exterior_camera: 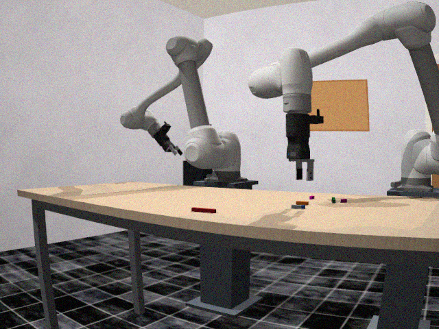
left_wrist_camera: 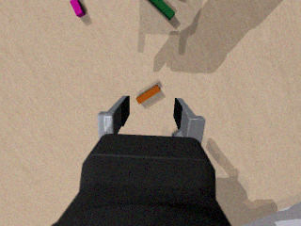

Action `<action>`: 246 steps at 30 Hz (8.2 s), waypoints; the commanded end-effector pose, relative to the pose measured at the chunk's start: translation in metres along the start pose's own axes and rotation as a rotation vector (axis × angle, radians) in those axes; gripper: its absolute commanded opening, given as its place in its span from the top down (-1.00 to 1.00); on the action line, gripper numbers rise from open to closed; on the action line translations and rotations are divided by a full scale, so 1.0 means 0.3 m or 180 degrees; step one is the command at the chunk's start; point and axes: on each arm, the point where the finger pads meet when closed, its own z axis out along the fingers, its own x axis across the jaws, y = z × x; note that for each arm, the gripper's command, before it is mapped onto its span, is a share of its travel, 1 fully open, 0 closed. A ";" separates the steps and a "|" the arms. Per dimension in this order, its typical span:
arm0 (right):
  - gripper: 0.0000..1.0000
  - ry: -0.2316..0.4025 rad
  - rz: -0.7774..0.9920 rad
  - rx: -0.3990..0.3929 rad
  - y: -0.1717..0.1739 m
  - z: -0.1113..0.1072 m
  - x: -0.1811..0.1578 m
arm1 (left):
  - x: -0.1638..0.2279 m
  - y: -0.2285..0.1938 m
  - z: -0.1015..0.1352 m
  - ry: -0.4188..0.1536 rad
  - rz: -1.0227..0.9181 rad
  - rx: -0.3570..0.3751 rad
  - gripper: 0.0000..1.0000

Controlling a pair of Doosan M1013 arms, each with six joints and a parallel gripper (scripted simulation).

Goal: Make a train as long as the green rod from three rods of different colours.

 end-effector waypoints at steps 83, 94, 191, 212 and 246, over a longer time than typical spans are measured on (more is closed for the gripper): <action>-1.00 0.0034 -0.0003 -0.0021 -0.001 0.000 0.007 | -0.026 0.000 0.122 -0.0001 0.3069 -0.0019 -0.07; -1.00 0.0034 -0.0003 -0.0021 -0.001 0.000 0.007 | -0.027 0.000 0.167 -0.0001 0.3069 -0.0018 -0.07; -1.00 0.0034 -0.0003 -0.0021 -0.001 0.000 0.007 | -0.033 0.017 0.194 0.0011 0.3061 -0.0039 -0.07; -1.00 0.0034 -0.0003 -0.0021 -0.001 0.000 0.007 | -0.033 0.006 0.234 0.0000 0.3061 -0.0020 -0.07; -1.00 0.0034 -0.0003 -0.0021 -0.001 0.000 0.007 | -0.033 0.010 0.249 0.0006 0.3061 -0.0030 -0.07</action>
